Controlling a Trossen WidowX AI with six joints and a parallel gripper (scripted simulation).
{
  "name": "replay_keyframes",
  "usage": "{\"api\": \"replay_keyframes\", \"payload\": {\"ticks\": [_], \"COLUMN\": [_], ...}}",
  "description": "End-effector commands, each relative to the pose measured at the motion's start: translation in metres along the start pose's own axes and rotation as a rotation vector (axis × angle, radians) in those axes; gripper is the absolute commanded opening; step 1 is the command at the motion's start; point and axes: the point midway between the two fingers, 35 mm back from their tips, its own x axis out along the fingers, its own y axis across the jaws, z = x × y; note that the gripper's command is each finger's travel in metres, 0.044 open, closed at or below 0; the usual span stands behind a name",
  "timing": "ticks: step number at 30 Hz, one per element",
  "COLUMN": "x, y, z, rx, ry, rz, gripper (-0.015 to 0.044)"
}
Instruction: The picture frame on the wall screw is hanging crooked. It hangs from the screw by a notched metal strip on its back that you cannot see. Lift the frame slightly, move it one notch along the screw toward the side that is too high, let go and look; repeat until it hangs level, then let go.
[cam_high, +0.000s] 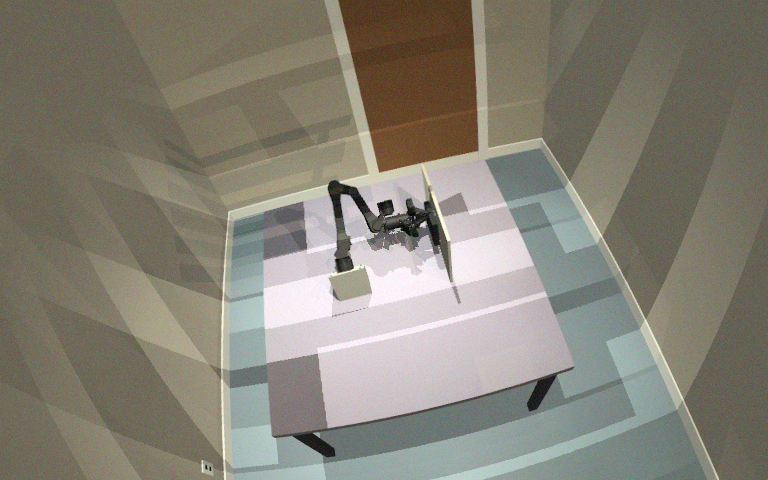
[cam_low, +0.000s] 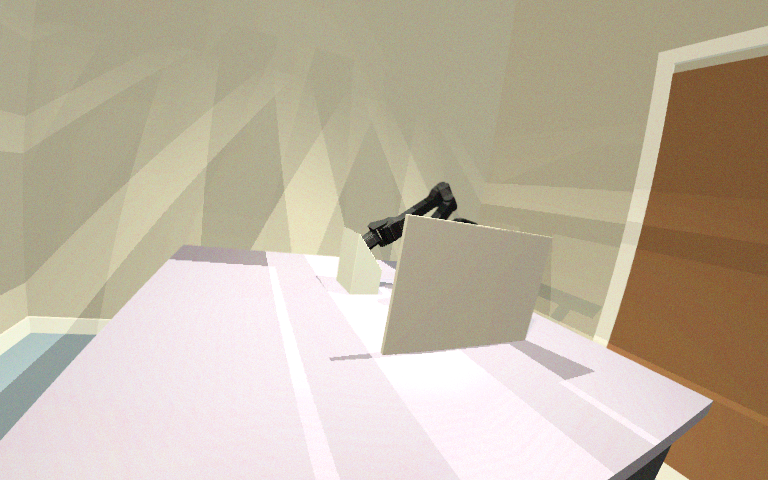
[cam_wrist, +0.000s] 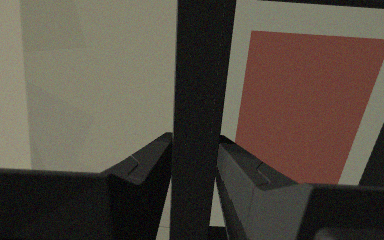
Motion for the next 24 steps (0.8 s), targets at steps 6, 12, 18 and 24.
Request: {"api": "replay_keyframes", "payload": {"ticks": [6,12,18,24], "x": [0.0000,0.0000,0.0000,0.0001], "y": [0.0002,-0.0006,-0.0006,-0.0007], "z": [-0.0002,0.0001,0.0001,0.0002], "rx": [0.000,0.005,0.017,0.084], "ry": [0.001,0.000,0.000,0.001], "rz": [-0.001,0.000,0.000,0.000], "gripper": [0.0000,0.0000,0.0000,0.0000]}}
